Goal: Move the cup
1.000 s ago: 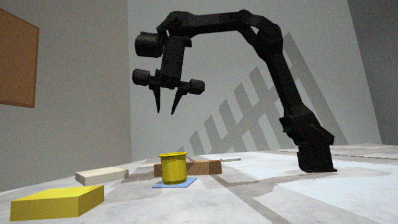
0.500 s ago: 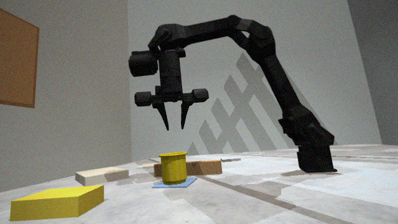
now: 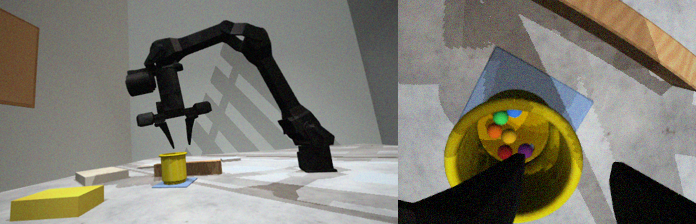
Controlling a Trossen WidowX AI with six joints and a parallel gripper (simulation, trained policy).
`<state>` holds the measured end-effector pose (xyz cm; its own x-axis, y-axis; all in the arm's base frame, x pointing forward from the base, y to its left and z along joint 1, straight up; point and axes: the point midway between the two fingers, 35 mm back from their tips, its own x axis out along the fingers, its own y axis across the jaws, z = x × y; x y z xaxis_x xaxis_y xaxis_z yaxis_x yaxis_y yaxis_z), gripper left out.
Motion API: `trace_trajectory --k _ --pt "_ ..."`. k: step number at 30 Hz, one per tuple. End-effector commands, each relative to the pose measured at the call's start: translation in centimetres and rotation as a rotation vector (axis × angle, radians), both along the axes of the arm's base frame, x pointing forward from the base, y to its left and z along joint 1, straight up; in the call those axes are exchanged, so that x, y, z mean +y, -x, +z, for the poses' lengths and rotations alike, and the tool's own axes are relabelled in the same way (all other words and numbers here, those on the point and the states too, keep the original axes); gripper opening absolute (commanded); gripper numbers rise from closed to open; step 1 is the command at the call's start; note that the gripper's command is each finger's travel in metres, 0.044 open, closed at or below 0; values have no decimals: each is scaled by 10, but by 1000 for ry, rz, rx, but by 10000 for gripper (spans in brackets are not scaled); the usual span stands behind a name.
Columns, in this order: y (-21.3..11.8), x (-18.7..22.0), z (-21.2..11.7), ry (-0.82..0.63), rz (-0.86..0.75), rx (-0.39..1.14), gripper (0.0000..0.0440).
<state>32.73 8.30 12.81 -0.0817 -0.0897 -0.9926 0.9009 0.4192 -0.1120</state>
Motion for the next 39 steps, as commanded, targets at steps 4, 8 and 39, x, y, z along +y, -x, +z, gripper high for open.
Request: trace_trajectory --k 4,8,39 --pt "3 0 -25 22 4 33 192" --pt "4 0 -39 27 18 46 193" --pt "10 -14 -25 5 75 -17 0"
